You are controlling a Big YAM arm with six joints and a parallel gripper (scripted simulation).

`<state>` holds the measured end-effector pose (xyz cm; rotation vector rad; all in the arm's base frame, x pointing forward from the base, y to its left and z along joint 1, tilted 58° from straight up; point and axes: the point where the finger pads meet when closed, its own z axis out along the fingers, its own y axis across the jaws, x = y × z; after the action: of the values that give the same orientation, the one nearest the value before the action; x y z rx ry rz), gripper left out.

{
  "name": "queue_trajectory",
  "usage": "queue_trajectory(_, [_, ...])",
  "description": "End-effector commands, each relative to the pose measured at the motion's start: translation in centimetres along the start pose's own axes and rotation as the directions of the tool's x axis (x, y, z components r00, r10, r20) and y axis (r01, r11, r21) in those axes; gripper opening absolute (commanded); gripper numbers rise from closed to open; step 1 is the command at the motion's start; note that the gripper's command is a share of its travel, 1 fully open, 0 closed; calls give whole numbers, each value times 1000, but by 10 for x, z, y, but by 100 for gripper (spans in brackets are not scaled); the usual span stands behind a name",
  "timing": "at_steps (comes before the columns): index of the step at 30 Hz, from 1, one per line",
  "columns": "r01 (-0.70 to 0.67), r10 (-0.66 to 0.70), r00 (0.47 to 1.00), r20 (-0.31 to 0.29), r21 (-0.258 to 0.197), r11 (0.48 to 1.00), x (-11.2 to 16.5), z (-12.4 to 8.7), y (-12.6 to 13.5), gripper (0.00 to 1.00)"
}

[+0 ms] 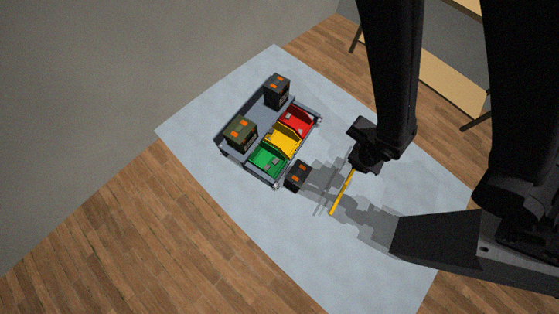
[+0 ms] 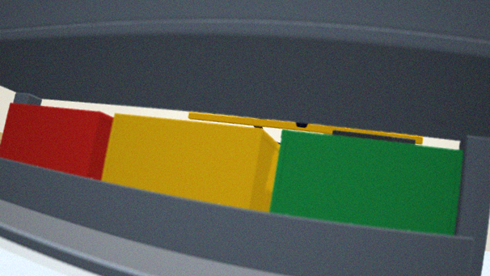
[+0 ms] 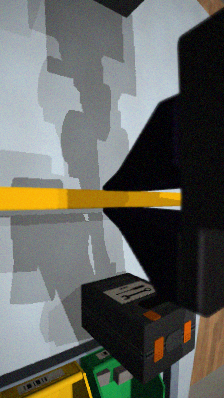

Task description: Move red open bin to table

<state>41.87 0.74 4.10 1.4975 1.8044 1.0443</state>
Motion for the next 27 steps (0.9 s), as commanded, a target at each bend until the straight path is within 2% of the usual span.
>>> queue_trajectory(1, [-3,3,1000,-5,-5,1000,3,6,1,0])
queue_trajectory(14, [-6,6,1000,-2,-5,1000,2,24,1,0])
queue_trajectory(15, [-13,13,1000,12,-6,1000,-5,25,1,0])
queue_trajectory(18, [-4,4,1000,-5,-5,1000,4,34,1,0])
queue_trajectory(27, [-4,4,1000,-5,-4,1000,4,58,0,0])
